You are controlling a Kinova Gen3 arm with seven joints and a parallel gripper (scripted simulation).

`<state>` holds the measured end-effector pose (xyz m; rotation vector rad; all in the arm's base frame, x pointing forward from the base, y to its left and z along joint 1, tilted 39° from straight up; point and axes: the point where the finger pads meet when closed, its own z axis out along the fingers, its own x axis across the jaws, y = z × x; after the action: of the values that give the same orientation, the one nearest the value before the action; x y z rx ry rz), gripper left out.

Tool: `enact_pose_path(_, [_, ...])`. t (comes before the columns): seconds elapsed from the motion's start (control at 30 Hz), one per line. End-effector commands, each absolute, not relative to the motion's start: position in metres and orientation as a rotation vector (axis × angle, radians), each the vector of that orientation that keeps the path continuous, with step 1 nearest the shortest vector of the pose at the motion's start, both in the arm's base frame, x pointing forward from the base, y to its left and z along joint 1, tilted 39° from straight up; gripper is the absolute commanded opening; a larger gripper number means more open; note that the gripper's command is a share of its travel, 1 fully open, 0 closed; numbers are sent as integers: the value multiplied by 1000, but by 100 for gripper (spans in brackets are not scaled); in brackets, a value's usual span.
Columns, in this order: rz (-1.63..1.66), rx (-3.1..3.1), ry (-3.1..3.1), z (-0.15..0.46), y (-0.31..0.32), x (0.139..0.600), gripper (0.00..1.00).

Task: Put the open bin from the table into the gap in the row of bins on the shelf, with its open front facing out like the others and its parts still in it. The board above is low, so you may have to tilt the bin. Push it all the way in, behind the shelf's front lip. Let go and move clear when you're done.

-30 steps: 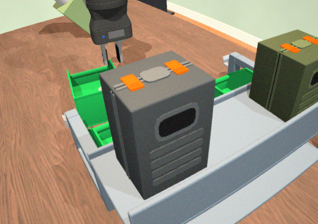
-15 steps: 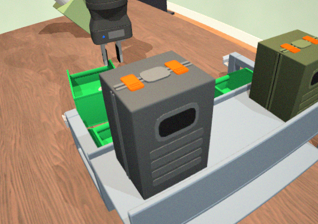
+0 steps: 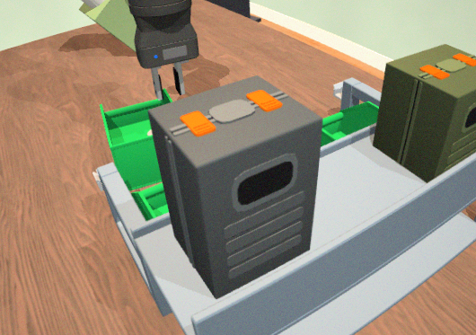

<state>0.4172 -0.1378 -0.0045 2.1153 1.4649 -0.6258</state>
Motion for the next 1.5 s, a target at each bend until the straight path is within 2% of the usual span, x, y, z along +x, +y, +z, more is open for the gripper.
enact_pose_path(0.0, [-626, 2115, 1465, -6, -139, 417, 55])
enact_pose_path(1.47, [-626, 2115, 1465, -35, -163, 414, 55])
